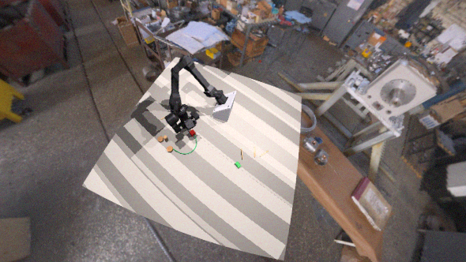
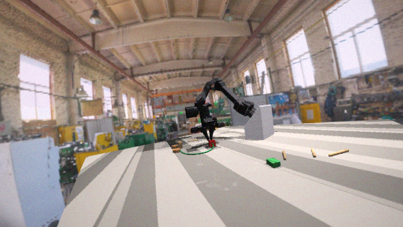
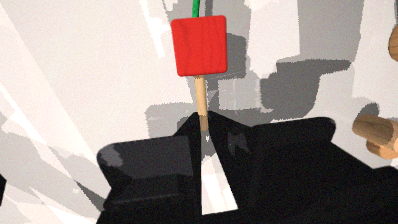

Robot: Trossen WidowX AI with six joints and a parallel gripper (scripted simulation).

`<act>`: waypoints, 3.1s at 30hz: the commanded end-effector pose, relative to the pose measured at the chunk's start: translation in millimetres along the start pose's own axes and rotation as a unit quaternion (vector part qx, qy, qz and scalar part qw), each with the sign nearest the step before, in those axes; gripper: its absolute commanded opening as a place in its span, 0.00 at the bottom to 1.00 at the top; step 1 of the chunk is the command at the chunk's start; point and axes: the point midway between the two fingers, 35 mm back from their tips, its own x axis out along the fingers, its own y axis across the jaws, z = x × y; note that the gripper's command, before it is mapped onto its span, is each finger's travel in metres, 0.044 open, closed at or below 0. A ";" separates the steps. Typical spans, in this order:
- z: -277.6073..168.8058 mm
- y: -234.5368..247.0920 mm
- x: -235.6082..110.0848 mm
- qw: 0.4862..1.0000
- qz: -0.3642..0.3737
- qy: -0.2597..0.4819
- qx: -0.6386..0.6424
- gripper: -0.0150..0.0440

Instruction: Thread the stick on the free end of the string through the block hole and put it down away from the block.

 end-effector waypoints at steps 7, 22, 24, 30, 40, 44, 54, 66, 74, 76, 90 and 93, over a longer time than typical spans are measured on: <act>-12.7 -3.6 -4.2 1.000 0.004 -0.003 0.001 0.25; -29.5 -3.0 -6.2 1.000 0.017 -0.001 0.004 0.25; -31.4 -3.1 -6.5 1.000 0.018 -0.001 0.006 0.25; -38.3 -3.8 -6.9 1.000 0.024 -0.002 0.012 0.25; -49.8 -4.0 -8.1 0.999 0.032 -0.002 0.015 0.25; -54.4 -4.0 -8.7 0.999 0.035 -0.002 0.016 0.25; -66.1 -5.3 -9.9 0.999 0.041 -0.002 0.023 0.25; -74.0 -3.1 -11.2 0.999 0.038 -0.004 0.030 0.25; -82.0 0.7 -2.2 1.000 -0.010 -0.004 0.023 0.25; -84.2 1.8 -0.3 1.000 -0.022 -0.003 0.021 0.25; -85.8 2.5 1.0 0.999 -0.030 -0.001 0.020 0.25; -85.8 2.5 1.0 0.999 -0.030 -0.001 0.020 0.25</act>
